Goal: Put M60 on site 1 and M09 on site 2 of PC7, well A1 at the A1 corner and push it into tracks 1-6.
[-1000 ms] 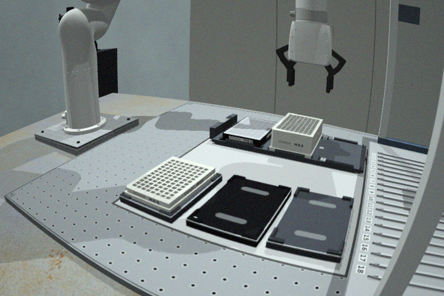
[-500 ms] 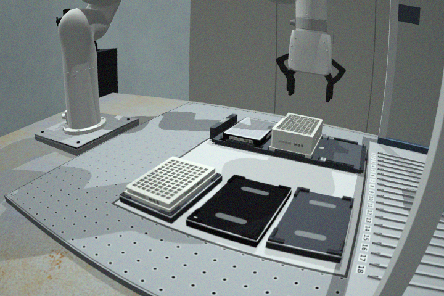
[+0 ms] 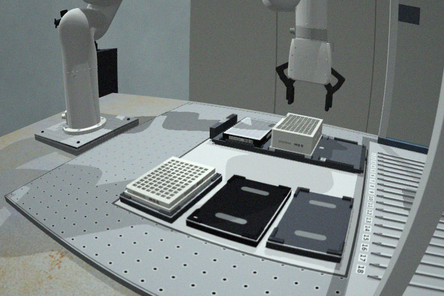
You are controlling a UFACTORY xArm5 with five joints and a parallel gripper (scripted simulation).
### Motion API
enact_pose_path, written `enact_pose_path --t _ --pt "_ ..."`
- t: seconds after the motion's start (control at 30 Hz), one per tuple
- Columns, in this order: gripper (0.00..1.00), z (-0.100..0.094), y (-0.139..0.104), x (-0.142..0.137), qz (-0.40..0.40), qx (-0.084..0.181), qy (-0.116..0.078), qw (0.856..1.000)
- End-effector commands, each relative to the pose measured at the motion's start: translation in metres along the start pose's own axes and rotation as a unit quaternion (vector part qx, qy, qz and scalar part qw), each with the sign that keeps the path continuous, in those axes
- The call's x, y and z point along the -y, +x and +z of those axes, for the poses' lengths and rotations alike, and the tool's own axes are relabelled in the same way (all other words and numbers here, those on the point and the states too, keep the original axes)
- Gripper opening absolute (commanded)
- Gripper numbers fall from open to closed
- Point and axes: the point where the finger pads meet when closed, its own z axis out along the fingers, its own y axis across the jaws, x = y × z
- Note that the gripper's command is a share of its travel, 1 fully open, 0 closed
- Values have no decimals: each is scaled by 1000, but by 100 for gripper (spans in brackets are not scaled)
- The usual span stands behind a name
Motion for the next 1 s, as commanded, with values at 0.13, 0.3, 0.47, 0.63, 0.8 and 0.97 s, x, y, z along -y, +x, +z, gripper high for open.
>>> enact_pose_path --t 0.13,0.3,0.47,0.63,0.8,0.97 --pt "100 8 1 -1 0 -9 1 1000" --pt "100 17 1 -1 0 -9 1 1000" --pt "100 25 1 -1 0 -9 1 1000" --pt "100 30 1 -1 0 -9 1 1000" --pt "100 38 1 -1 0 -9 1 1000" --pt "100 38 1 -1 0 -9 1 1000"
